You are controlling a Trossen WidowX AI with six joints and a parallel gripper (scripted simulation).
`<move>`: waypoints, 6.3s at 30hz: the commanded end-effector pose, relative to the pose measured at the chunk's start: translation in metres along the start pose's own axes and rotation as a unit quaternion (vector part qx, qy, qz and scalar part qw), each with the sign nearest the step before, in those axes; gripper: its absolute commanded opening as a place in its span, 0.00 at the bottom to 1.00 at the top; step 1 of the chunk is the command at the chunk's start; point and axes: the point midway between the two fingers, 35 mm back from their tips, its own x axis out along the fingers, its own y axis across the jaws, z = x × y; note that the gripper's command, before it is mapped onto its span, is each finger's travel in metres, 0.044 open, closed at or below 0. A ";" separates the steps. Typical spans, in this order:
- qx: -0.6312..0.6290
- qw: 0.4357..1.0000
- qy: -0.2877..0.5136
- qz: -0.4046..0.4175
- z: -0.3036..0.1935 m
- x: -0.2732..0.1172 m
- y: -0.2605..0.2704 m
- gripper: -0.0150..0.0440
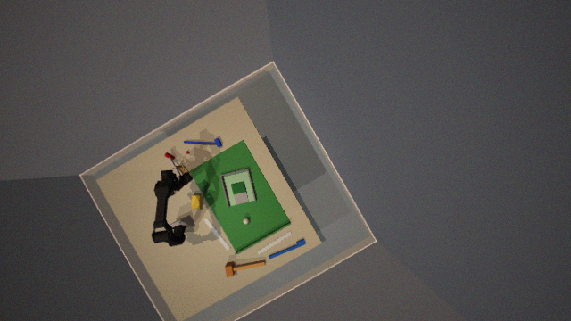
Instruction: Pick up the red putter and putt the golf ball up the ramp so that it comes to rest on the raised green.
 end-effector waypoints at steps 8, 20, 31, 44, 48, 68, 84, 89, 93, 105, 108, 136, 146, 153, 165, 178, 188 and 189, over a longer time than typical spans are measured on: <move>0.000 1.000 0.000 0.000 0.000 -0.001 0.000 0.25; 0.000 1.000 -0.001 0.000 0.005 -0.044 -0.004 0.25; -0.001 1.000 -0.001 0.001 0.005 -0.090 -0.001 0.25; 0.066 0.998 -0.008 -0.006 -0.033 -0.108 -0.015 0.25; 0.109 0.994 -0.015 -0.010 -0.057 -0.117 -0.023 0.25; 0.325 0.944 -0.041 -0.026 -0.180 -0.142 -0.042 0.25; 0.493 0.868 -0.053 -0.037 -0.278 -0.144 -0.030 0.25; 0.543 0.837 -0.055 -0.040 -0.307 -0.141 -0.021 0.25; 0.582 0.810 -0.055 -0.043 -0.329 -0.139 -0.013 0.25; 0.691 0.719 -0.054 -0.052 -0.388 -0.127 0.021 0.25; 0.716 0.694 -0.053 -0.054 -0.401 -0.124 0.031 0.25; 0.843 0.536 -0.016 -0.052 -0.459 -0.086 0.092 0.25; 0.846 0.532 0.018 -0.025 -0.461 -0.062 0.091 0.25; 0.846 0.532 0.018 -0.025 -0.462 -0.053 0.090 0.25; 0.847 0.531 0.018 -0.025 -0.463 -0.034 0.091 0.25; 0.847 0.530 0.018 -0.022 -0.465 -0.036 0.092 0.25; 0.847 0.531 0.019 -0.026 -0.491 -0.035 0.104 0.25; 0.847 0.531 0.019 -0.026 -0.491 -0.035 0.104 0.25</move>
